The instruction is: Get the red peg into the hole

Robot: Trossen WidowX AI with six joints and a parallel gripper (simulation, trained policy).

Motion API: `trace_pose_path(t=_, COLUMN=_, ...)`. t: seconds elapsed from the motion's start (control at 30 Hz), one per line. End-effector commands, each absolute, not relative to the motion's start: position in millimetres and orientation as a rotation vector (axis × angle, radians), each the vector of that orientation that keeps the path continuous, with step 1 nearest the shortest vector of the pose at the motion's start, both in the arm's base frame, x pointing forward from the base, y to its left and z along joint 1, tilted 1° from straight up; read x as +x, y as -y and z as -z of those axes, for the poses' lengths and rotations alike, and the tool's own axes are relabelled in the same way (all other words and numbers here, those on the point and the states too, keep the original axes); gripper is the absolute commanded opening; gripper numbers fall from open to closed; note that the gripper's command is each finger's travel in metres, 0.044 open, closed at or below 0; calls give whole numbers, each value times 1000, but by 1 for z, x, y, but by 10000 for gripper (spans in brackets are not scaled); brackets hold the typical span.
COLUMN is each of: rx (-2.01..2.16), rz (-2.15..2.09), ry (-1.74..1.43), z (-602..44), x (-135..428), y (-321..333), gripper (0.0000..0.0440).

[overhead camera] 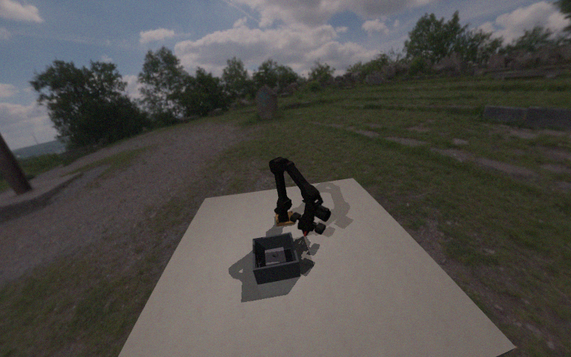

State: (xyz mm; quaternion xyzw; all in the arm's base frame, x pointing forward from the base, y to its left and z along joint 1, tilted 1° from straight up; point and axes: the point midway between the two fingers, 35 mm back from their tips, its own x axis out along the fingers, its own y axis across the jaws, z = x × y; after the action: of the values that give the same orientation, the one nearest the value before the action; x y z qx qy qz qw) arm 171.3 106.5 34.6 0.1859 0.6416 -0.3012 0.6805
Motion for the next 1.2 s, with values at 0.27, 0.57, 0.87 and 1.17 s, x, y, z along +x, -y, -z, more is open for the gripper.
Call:
trace_pose_path(t=0.27, rx=409, rz=678, ry=-1309, z=-89, x=195, y=-90, gripper=0)
trace_pose_path(t=0.57, rx=473, rz=735, ry=-1190, z=-132, x=217, y=-69, gripper=1)
trace_pose_path(t=0.87, rx=550, rz=816, ry=-1086, z=-151, x=244, y=-37, gripper=0)
trace_pose_path(t=1.17, rx=592, rz=879, ry=-1021, z=-155, x=271, y=-2, gripper=0)
